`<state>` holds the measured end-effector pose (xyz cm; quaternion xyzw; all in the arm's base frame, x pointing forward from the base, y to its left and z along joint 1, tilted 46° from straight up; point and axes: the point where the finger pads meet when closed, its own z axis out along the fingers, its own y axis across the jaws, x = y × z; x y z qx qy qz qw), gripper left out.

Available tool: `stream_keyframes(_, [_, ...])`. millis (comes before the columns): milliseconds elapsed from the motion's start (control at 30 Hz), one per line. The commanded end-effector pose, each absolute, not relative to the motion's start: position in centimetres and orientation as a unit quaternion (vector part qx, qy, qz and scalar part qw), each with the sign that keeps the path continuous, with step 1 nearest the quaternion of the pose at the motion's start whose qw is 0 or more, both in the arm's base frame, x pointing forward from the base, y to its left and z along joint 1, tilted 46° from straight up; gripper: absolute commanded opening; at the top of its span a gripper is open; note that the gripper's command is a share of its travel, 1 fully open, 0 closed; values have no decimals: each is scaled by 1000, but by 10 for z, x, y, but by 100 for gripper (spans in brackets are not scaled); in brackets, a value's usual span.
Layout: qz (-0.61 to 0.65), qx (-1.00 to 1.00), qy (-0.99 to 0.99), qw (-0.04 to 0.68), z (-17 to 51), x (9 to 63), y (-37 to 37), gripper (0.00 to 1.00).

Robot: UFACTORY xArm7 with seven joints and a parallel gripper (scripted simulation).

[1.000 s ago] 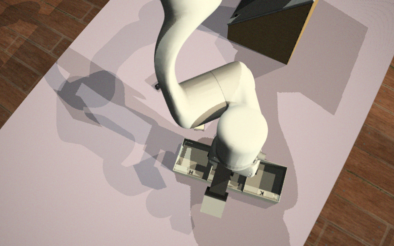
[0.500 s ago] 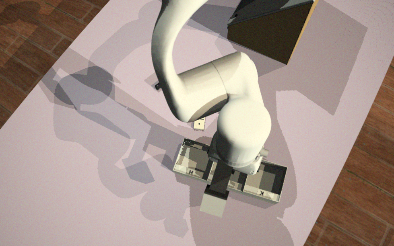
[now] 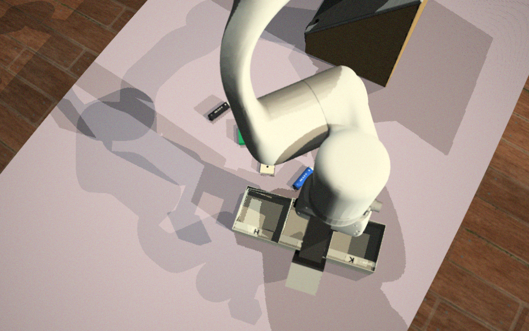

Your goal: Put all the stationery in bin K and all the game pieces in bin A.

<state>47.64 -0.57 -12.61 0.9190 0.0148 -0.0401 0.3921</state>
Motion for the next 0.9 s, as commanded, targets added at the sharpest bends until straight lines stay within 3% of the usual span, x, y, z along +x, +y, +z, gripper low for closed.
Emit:
stream_keyframes(0, [-38,920,15,391,-137,476,8,7])
stream_keyframes(333, [-38,920,15,391,-168,468,39,7])
stream_keyframes(867, [-38,920,15,391,-185,467,21,7])
